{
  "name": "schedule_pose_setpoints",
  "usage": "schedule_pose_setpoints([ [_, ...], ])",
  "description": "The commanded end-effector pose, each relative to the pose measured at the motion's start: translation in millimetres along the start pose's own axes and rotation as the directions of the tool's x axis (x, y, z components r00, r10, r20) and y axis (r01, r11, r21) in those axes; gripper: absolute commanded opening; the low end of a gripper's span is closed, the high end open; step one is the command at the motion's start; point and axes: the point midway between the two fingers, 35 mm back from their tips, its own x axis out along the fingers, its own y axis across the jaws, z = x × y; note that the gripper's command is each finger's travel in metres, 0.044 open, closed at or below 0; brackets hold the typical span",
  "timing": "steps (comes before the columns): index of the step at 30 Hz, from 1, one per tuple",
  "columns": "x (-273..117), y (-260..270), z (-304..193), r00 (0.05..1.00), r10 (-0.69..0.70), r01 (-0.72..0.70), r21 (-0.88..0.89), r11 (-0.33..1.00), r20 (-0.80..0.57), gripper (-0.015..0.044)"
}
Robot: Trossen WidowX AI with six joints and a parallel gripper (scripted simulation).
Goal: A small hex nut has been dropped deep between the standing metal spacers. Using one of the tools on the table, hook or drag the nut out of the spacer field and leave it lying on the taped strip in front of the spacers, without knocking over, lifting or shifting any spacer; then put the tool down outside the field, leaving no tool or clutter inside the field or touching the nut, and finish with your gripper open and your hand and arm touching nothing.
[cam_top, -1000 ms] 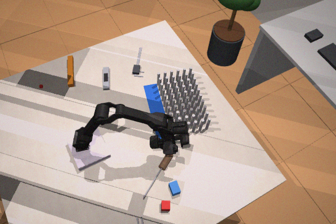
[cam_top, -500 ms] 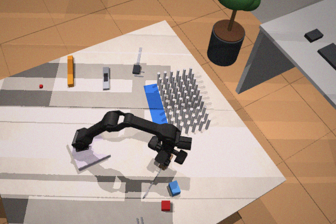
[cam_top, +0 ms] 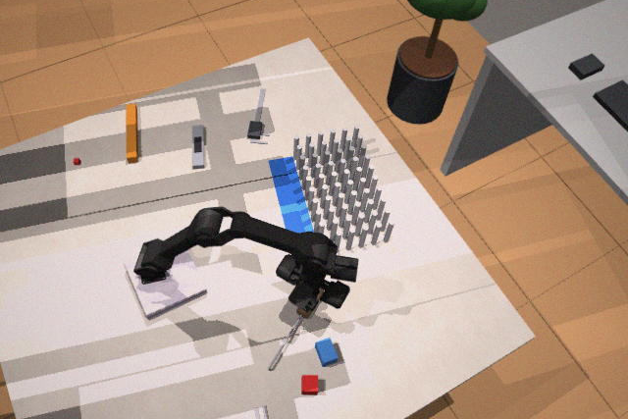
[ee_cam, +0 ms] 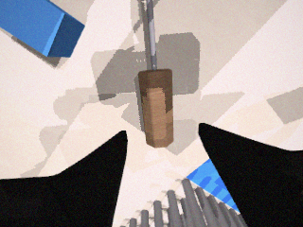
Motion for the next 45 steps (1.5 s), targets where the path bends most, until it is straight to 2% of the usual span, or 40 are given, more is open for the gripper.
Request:
schedule_pose_setpoints([
  [1,-1,-1,0,1.0,-0.001,0.001,0.002,1.0,-0.003,0.028],
  [45,64,0,-1,1.0,-0.001,0.001,0.002,1.0,-0.003,0.028],
])
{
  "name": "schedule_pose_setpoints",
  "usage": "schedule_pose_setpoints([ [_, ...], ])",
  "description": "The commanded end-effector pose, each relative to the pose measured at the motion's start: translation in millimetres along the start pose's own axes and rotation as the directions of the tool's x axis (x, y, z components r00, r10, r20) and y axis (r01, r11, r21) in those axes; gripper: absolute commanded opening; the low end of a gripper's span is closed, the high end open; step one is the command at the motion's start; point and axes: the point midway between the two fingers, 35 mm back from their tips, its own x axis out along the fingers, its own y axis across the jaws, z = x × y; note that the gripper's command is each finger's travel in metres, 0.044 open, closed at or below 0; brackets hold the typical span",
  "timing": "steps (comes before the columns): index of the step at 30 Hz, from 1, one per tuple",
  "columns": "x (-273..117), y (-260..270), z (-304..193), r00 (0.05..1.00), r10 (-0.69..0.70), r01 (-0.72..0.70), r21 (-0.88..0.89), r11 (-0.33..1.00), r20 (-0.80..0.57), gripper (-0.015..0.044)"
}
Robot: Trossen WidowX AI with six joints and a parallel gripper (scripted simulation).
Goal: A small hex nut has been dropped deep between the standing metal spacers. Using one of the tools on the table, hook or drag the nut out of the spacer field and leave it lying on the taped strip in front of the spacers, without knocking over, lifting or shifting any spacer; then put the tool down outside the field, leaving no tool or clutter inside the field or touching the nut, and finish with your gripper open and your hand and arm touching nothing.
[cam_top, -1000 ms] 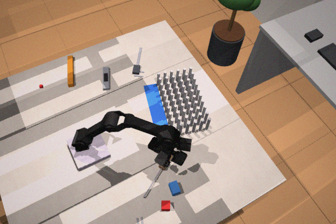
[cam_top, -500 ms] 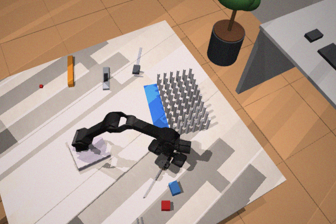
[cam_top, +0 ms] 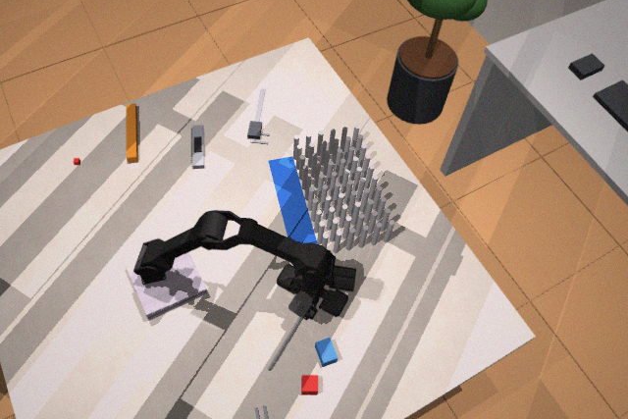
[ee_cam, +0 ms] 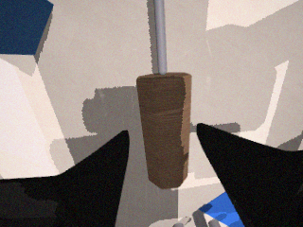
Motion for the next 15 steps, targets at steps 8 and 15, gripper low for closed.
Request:
schedule_pose_setpoints([
  [8,12.2,-2.0,0.1,1.0,-0.008,0.008,0.002,1.0,-0.001,0.0201],
  [15,12.2,-2.0,0.1,1.0,-0.008,0.008,0.002,1.0,-0.001,0.0155],
])
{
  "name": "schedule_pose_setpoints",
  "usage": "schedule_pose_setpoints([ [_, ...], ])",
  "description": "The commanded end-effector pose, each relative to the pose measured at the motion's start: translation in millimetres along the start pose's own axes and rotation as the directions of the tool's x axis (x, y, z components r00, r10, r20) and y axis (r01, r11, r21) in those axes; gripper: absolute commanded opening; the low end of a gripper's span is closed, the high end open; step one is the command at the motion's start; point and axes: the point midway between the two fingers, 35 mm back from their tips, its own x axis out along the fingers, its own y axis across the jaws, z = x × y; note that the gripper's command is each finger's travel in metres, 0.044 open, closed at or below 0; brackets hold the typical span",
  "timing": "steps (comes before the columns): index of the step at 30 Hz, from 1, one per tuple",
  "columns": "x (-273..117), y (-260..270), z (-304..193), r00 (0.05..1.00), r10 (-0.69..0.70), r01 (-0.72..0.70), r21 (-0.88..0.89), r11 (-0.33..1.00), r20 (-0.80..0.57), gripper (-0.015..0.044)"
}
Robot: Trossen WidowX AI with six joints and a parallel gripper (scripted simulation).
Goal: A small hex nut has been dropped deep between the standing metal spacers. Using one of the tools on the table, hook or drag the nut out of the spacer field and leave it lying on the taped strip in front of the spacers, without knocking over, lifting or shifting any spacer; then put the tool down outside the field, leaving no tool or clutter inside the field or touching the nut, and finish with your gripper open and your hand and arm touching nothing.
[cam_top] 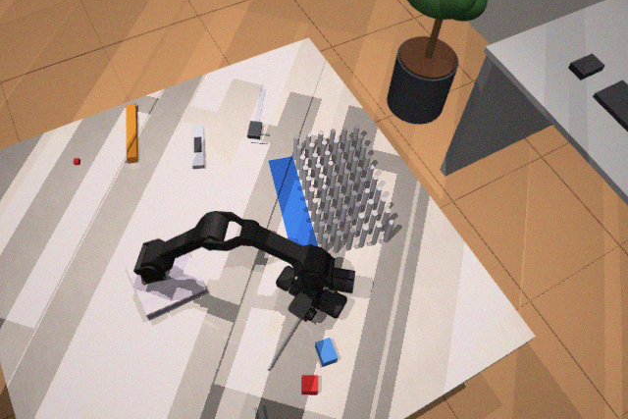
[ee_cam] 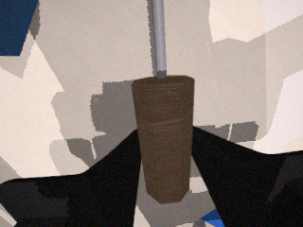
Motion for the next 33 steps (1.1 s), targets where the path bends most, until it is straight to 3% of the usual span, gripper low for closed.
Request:
schedule_pose_setpoints([
  [1,1,0,-1,1.0,-0.001,0.001,0.002,1.0,-0.003,0.0148],
  [7,-30,1,-1,1.0,0.0,0.0,0.001,1.0,-0.002,0.0],
  [12,-59,0,0,1.0,0.0,0.0,0.0,1.0,0.0,0.0],
  [17,-60,0,0,1.0,0.0,0.0,-0.023,1.0,0.0,0.0],
  [33,-58,1,0,1.0,0.001,-0.001,-0.544,0.839,-0.001,0.0],
])
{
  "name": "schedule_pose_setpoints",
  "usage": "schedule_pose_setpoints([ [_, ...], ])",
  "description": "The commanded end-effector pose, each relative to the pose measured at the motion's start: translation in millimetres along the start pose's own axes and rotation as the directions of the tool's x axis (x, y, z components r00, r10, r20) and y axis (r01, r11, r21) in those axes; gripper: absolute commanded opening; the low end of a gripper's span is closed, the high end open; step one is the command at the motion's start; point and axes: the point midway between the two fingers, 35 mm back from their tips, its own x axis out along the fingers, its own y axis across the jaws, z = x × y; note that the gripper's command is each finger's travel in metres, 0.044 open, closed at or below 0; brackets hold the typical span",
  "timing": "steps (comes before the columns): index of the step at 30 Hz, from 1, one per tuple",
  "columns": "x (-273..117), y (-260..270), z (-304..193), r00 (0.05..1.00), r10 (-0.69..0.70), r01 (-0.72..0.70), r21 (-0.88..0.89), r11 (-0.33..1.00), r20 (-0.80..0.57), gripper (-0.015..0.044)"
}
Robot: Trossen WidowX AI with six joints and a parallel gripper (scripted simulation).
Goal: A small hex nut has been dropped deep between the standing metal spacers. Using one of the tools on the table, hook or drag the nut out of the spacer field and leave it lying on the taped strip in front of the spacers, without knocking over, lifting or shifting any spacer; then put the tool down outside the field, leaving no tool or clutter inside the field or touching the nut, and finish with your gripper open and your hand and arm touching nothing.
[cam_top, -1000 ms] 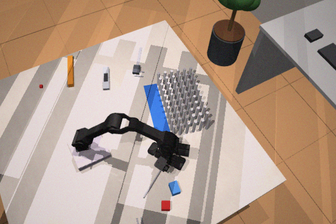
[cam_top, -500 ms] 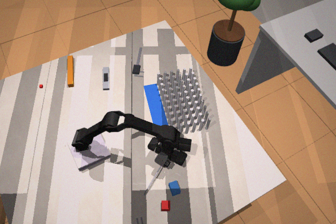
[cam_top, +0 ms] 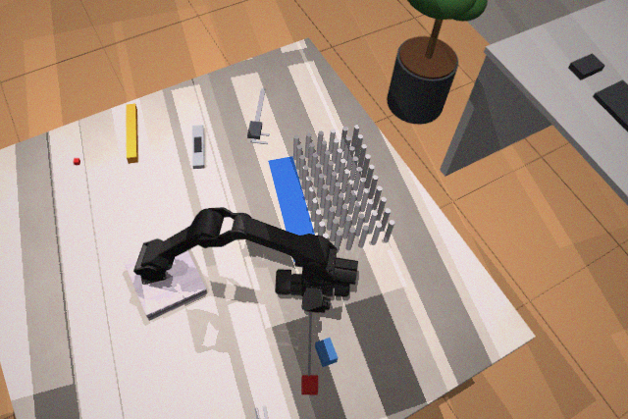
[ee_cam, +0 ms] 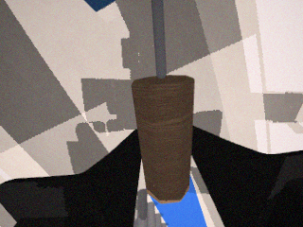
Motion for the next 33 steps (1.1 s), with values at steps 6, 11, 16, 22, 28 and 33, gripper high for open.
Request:
schedule_pose_setpoints([
  [6,1.0,0.6,0.1,1.0,0.003,-0.002,-0.285,0.958,0.002,0.0],
  [11,1.7,0.8,0.1,1.0,0.003,-0.002,-0.447,0.894,0.002,0.0],
  [16,2.5,0.9,0.1,1.0,0.003,-0.001,-0.596,0.803,0.002,0.0],
  [22,3.4,1.1,0.1,1.0,0.003,0.0,-0.75,0.662,0.003,0.0],
  [28,4.2,1.2,0.1,1.0,0.003,0.001,-0.868,0.497,0.004,0.0],
  [33,4.6,1.3,0.1,1.0,0.003,0.001,-0.879,0.477,0.004,0.0],
])
